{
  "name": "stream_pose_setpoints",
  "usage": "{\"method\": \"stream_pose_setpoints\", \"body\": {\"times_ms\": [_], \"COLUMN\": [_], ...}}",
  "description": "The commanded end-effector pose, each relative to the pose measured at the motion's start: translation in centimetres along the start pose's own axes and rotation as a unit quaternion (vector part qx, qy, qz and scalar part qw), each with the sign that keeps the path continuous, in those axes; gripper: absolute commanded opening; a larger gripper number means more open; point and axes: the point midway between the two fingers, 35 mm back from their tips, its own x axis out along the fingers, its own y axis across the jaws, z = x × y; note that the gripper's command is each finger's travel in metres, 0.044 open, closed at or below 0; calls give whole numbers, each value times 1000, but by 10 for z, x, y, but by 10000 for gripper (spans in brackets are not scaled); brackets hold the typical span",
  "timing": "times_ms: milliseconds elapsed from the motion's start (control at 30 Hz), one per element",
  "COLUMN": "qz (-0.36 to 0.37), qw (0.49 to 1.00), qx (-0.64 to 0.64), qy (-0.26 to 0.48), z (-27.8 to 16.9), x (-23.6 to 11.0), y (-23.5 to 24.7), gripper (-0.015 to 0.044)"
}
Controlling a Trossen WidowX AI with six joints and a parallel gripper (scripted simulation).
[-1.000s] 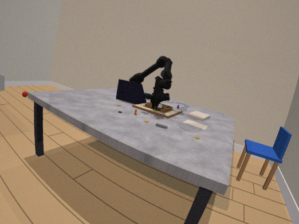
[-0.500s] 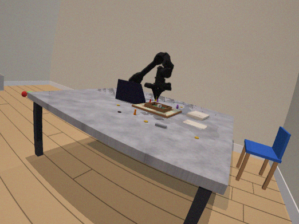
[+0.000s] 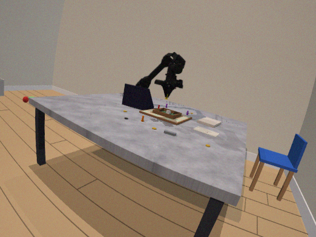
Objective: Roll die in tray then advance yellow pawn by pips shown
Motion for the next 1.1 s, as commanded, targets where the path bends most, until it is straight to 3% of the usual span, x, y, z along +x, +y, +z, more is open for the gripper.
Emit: {"method": "stream_pose_setpoints", "body": {"times_ms": [0, 833, 1067], "qz": [-6, 6, 9], "qw": [1000, 1000, 1000], "qx": [-16, -5, -3], "qy": [-4, 2, 4], "z": [5, -5, -8], "x": [5, 68, 75], "y": [25, 194, 203], "gripper": [0, 0, 0]}}
